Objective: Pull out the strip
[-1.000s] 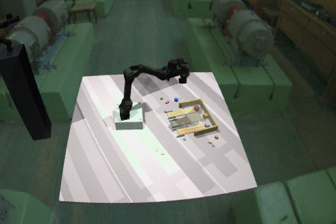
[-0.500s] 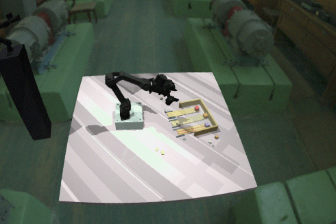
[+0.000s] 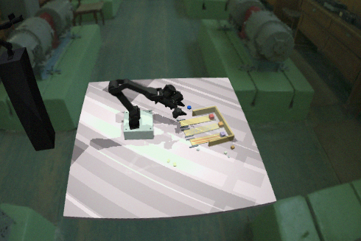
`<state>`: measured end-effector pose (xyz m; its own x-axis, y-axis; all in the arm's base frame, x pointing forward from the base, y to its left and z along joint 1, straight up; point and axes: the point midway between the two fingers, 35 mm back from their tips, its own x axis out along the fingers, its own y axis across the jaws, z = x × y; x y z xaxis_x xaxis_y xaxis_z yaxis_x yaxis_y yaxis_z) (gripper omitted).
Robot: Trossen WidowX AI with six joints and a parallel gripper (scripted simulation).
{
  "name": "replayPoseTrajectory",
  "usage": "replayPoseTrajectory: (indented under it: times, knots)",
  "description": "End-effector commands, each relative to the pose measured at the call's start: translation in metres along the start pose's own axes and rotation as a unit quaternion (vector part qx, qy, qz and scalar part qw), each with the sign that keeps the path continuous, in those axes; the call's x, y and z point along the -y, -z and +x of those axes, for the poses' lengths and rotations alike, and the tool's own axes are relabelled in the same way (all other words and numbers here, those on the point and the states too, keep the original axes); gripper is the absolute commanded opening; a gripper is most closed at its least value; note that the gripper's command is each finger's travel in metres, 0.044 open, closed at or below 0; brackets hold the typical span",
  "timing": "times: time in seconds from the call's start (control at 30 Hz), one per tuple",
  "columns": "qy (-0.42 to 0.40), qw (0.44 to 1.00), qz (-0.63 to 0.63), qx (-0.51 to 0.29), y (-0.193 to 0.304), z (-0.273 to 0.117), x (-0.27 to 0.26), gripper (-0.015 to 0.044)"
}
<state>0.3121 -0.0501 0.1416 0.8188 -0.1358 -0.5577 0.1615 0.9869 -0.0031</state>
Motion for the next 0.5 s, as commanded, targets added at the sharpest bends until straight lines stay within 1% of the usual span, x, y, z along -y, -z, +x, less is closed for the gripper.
replayPoseTrajectory:
  times: [0.0, 0.2, 0.4, 0.47]
  knots:
    - [0.009, 0.999, -0.01, -0.031, -0.001, 0.008, 0.006, 0.0321]
    - [0.024, 0.987, -0.04, -0.155, -0.008, 0.045, 0.033, 0.0164]
    - [0.019, 0.959, -0.061, -0.277, -0.001, 0.082, 0.064, 0.0006]
    - [0.013, 0.946, -0.065, -0.317, 0.004, 0.094, 0.075, 0.0]
